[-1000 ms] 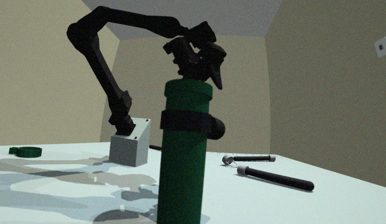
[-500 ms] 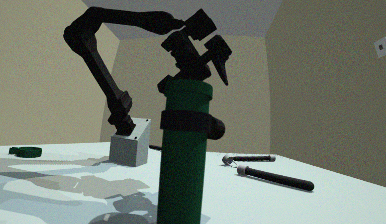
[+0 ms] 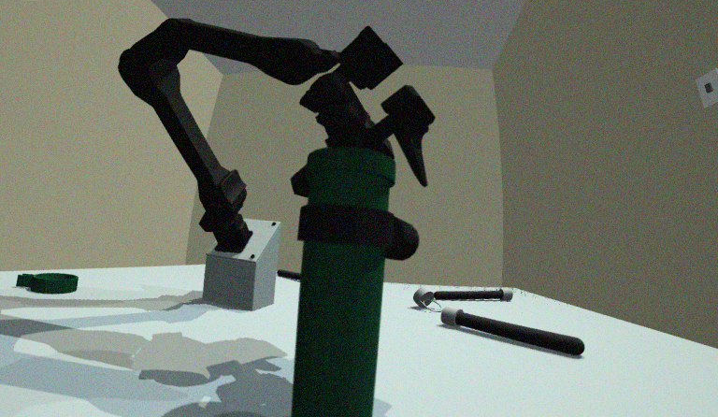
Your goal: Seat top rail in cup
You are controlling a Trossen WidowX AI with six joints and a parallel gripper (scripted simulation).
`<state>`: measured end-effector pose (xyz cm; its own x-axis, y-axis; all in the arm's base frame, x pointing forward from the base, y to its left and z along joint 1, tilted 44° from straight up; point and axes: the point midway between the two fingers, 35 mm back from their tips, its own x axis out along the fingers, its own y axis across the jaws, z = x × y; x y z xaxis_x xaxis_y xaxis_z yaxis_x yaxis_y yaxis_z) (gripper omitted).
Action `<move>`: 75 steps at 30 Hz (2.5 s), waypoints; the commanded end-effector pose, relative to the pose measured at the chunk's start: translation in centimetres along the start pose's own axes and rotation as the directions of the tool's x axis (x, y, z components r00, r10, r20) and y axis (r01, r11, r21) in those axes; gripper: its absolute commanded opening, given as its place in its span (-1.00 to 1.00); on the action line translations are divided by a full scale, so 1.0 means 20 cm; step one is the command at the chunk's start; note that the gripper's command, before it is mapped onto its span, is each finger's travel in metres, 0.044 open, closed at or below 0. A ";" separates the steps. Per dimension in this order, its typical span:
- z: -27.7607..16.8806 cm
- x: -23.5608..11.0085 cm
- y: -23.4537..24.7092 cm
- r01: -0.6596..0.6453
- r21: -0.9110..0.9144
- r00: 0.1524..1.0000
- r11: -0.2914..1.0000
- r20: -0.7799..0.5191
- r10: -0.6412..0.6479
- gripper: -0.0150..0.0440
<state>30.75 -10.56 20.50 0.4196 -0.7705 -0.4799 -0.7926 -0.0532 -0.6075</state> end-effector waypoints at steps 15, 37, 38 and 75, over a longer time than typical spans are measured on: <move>0.02 0.15 0.01 -0.009 -0.010 1.000 1.000 0.004 0.009 1.00; 0.00 0.32 0.02 -0.002 -0.012 1.000 1.000 -0.002 0.002 1.00; 0.00 0.32 0.02 -0.002 -0.012 1.000 1.000 -0.002 0.002 1.00; -0.01 0.28 0.09 0.004 -0.161 0.996 0.987 0.083 0.010 -0.49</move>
<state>31.98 -15.18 16.96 0.4434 -0.7254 -0.5264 -0.8429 -0.1377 -0.5202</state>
